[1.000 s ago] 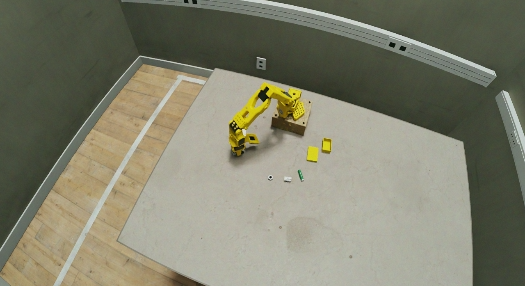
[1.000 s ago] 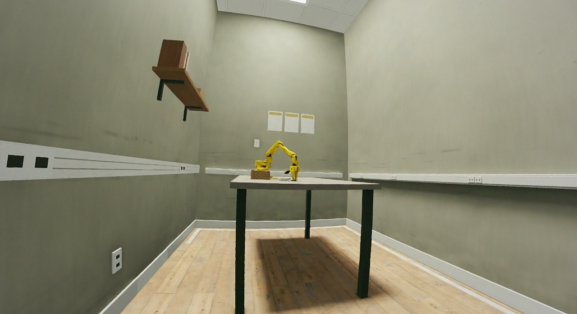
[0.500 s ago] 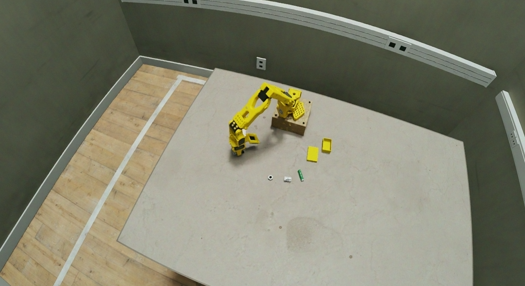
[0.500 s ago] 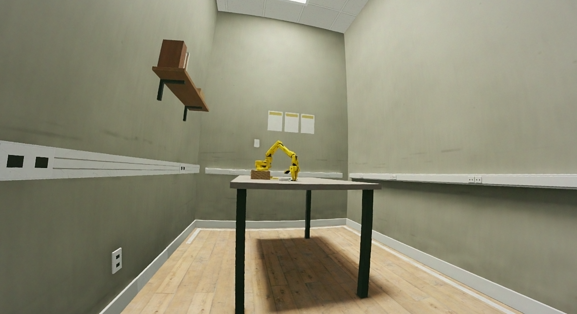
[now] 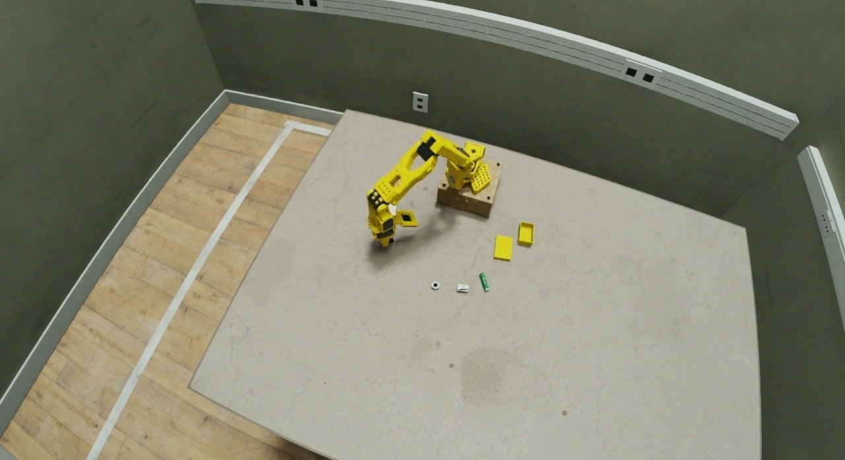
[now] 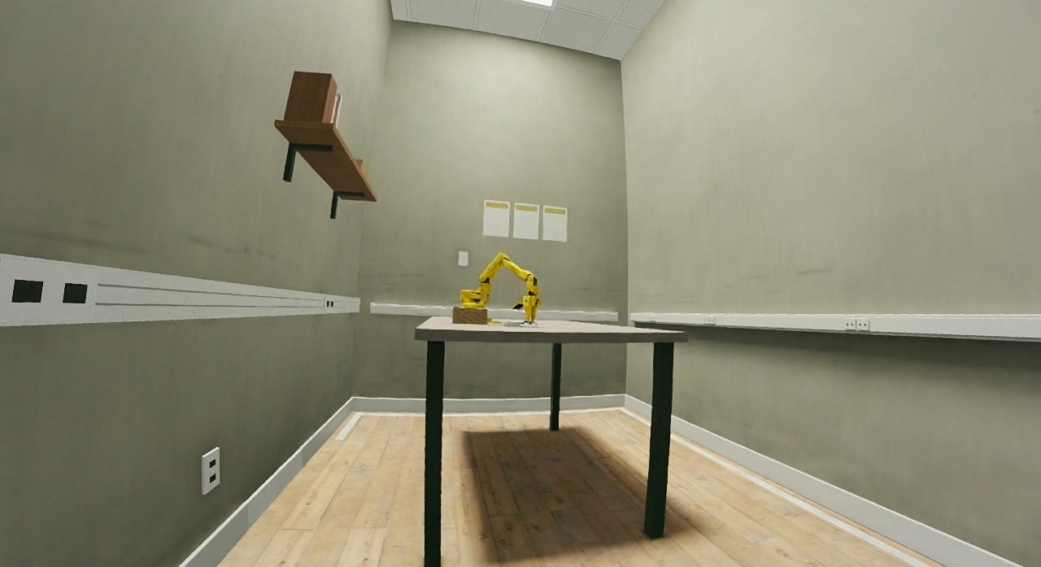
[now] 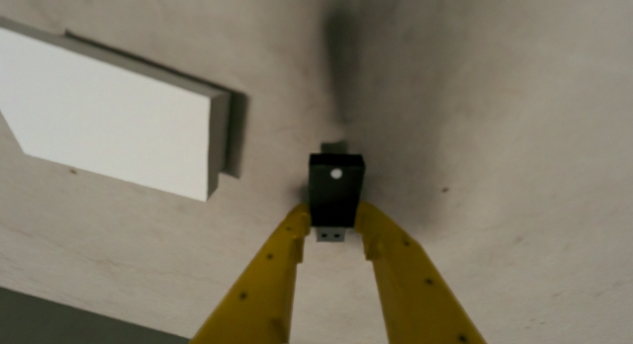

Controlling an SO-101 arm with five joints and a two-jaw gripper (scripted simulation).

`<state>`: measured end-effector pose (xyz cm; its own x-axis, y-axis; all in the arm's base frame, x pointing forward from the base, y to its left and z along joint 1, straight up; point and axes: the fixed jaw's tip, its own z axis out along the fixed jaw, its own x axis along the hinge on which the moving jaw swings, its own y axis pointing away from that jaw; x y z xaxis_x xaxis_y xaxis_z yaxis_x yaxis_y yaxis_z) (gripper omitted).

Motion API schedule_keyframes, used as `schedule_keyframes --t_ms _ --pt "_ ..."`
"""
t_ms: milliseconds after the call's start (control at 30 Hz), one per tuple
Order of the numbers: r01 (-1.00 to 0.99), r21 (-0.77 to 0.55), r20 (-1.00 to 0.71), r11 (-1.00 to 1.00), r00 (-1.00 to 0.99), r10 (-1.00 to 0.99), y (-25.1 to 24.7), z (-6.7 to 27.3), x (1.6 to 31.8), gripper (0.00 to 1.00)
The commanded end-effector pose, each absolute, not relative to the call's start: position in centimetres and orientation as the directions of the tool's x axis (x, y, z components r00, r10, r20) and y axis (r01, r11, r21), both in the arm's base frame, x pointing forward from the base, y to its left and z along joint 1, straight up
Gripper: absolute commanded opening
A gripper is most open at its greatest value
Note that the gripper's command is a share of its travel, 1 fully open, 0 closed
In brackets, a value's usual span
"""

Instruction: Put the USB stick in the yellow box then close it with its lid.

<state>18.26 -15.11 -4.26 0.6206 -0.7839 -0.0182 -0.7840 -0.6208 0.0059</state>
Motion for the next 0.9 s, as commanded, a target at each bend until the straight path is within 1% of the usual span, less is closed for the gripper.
schedule_keyframes --t_ms 0,200,467,867 --pt "-0.786 -0.001 0.003 -0.618 0.618 -0.786 -15.2 -2.8 18.7 0.08" --pt "-0.786 -0.001 0.003 -0.618 0.618 -0.786 -15.2 -1.4 18.7 0.08" --pt "-0.786 -0.001 0.003 -0.618 0.618 -0.786 -15.2 -0.6 18.6 0.08" --pt "-0.786 -0.001 0.003 -0.618 0.618 -0.786 -15.2 -0.2 18.6 0.08"
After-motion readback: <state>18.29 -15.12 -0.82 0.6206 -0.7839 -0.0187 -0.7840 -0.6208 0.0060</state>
